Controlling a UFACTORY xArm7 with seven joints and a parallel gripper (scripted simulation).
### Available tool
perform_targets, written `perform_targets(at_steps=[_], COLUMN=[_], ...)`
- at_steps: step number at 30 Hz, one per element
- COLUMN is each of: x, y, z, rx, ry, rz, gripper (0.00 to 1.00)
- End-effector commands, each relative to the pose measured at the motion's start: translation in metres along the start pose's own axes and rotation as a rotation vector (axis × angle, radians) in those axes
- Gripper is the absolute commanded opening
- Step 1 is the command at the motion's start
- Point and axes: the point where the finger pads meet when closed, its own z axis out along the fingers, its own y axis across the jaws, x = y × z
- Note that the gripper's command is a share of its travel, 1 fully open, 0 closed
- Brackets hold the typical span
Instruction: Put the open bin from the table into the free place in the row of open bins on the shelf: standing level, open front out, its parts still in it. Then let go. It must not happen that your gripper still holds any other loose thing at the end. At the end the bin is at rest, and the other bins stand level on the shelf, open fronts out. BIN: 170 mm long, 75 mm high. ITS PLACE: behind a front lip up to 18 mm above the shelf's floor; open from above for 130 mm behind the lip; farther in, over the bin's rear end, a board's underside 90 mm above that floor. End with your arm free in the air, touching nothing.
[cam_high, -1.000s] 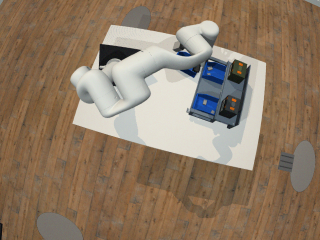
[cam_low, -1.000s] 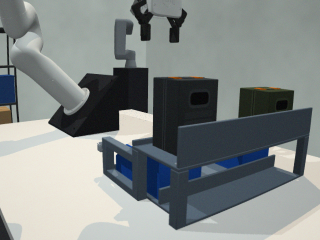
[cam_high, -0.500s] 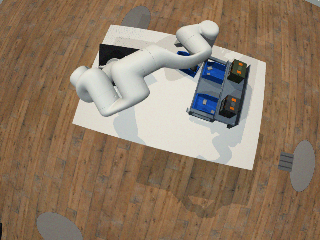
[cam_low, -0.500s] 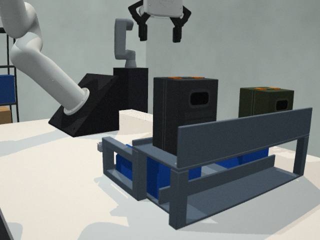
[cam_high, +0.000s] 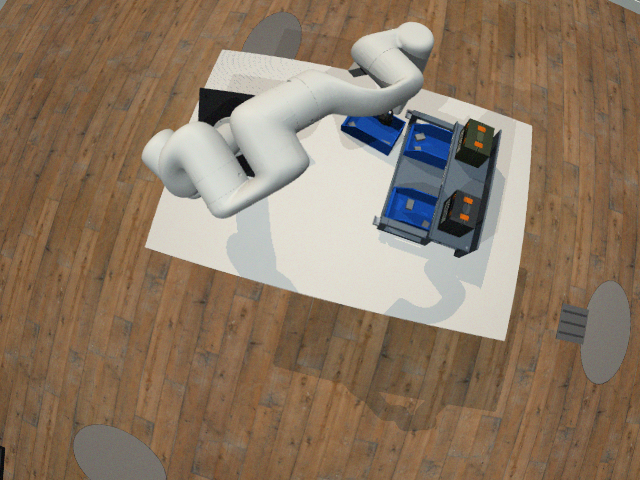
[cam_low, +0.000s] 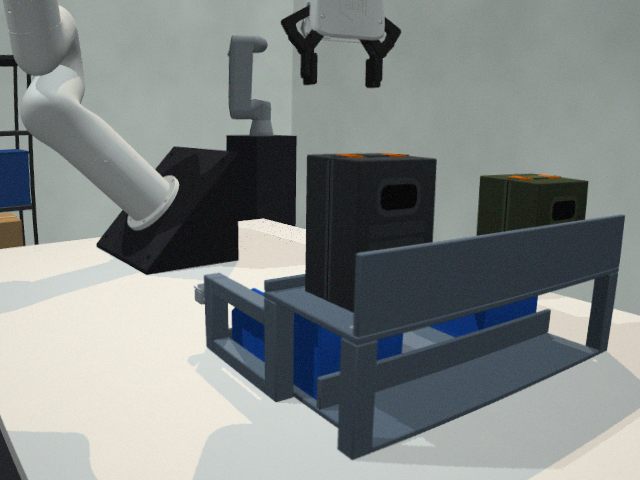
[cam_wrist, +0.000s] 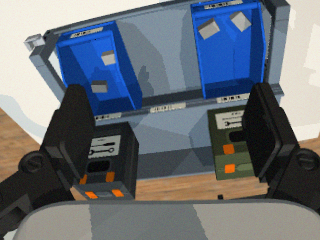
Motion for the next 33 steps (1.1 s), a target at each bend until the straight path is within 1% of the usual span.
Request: perform_targets(at_steps=[1, 7, 12, 24, 29, 33], x=[-0.002, -0.002, 0.021, 0.021, 0.046, 0.046], y=[0.004, 0.004, 0.047, 0.047, 0.095, 0.095], z=[-0.003, -0.003, -0.003, -0.003, -0.003, -0.003], rx=[-0.005, -0.005, -0.005, -0.005, -0.005, -0.005], ry=[-0.001, -0.001, -0.001, -0.001, -0.001, -0.001], rz=[0.012, 0.012, 0.012, 0.012, 0.012, 0.012], gripper=[1.0, 1.0, 1.0, 1.0, 1.0, 1.0])
